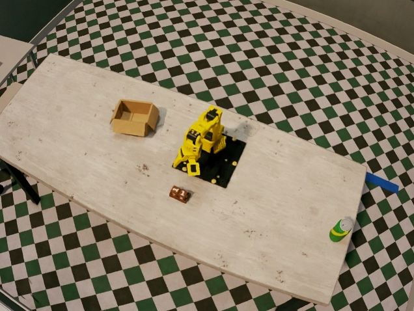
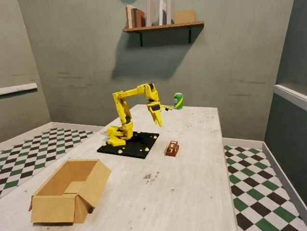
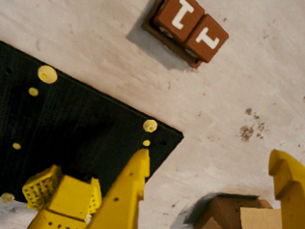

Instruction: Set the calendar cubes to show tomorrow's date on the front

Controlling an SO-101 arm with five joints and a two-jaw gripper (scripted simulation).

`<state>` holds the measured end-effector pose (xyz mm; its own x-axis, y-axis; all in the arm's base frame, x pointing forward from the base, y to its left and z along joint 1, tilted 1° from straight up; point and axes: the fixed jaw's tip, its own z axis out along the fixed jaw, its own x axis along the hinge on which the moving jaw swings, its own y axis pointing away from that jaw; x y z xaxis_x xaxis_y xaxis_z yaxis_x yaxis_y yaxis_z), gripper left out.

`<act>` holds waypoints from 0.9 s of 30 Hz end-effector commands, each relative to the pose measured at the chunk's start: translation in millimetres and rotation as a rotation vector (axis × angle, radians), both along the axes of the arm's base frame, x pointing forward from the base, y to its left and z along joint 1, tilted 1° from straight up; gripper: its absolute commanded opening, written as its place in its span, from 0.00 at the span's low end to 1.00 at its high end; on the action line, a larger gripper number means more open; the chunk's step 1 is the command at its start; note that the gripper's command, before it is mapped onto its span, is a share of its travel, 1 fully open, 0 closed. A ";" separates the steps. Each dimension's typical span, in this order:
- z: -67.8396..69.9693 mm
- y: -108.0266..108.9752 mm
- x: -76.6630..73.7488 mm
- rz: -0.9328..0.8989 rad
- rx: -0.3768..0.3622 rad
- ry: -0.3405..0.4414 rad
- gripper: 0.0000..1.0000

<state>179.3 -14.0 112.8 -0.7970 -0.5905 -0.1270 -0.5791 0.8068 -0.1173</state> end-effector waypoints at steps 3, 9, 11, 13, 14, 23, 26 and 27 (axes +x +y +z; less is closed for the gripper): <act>4.8 5.2 -13.0 -0.141 0.028 -0.043 0.36; 4.9 9.1 -26.2 -0.329 0.070 -0.077 0.36; 4.5 10.0 -29.8 -0.382 0.084 -0.086 0.36; 3.9 10.9 -32.9 -0.430 0.096 -0.095 0.36; 3.5 11.2 -34.4 -0.451 0.102 -0.099 0.36; 1.4 12.9 -41.3 -0.562 0.132 -0.117 0.36; 0.7 13.3 -42.9 -0.587 0.140 -0.121 0.36; 0.6 13.4 -43.2 -0.593 0.141 -0.122 0.36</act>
<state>138.7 -2.2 114.3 -0.9597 -0.0418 -0.2781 -0.0343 0.9989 -0.0317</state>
